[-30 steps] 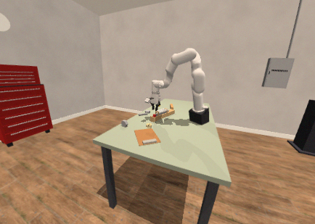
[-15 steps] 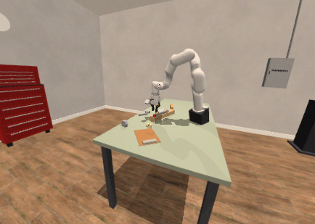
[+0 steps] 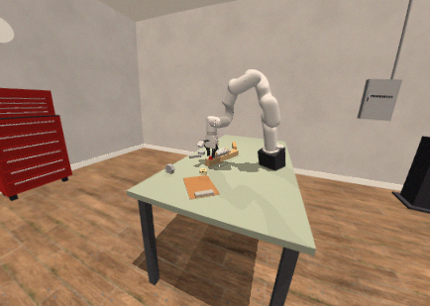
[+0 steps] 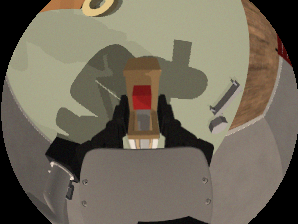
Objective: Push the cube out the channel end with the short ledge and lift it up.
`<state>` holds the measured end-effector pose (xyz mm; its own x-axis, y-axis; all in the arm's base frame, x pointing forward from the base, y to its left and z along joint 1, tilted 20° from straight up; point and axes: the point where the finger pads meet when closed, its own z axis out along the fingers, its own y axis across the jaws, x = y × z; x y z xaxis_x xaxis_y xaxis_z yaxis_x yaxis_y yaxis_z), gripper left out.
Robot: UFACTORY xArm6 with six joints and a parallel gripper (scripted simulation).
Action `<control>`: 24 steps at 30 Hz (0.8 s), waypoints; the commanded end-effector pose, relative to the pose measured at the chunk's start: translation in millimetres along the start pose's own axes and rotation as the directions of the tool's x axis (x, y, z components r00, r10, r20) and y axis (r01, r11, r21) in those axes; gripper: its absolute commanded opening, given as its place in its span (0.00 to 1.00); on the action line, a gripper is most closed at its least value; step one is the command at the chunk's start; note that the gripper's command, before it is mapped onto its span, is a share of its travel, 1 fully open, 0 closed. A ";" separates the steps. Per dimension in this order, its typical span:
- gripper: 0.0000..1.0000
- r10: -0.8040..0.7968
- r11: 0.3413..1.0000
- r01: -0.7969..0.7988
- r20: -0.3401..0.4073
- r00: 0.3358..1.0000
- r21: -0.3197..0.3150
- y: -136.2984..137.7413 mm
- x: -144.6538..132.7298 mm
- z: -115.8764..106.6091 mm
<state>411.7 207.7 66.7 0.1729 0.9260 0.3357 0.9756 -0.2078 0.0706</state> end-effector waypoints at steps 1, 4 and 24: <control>0.43 0.000 1.000 0.000 -0.002 1.000 -0.002 0.8 0.6 6.7; 0.43 0.000 1.000 0.000 -0.002 1.000 -0.002 0.8 0.6 11.6; 0.00 0.000 1.000 0.000 -0.002 1.000 -0.002 0.8 0.6 20.0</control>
<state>414.2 214.2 47.0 0.1730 0.9259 0.3358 0.9757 -0.2075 0.0696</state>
